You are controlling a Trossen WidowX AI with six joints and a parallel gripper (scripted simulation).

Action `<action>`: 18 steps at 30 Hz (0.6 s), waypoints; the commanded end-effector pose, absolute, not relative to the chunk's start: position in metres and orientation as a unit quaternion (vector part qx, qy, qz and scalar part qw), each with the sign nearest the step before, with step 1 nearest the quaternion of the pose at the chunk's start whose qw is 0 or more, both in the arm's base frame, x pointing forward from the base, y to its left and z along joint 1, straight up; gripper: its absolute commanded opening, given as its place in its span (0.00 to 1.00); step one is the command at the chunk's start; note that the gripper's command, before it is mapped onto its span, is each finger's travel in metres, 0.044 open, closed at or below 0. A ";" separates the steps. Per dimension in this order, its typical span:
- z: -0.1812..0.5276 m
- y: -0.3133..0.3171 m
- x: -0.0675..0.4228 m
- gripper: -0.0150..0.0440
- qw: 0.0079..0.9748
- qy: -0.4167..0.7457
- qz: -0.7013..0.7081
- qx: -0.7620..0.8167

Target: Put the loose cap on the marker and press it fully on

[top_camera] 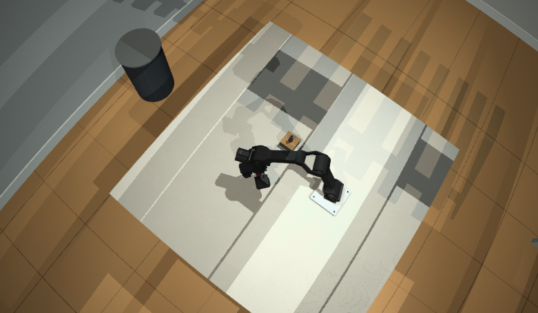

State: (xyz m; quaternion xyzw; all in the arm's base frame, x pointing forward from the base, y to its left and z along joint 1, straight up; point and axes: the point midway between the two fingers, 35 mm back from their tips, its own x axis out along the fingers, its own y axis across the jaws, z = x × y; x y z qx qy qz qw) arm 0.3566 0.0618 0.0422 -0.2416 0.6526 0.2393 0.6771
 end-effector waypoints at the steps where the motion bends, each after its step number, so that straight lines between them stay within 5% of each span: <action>1: 0.035 0.061 0.355 0.66 0.673 0.655 0.240 -0.244; 6: 0.035 0.061 0.355 0.49 0.673 0.655 0.240 -0.244; 15: 0.035 0.061 0.355 0.38 0.673 0.655 0.240 -0.244; 18: 0.039 0.061 0.355 0.25 0.673 0.655 0.240 -0.244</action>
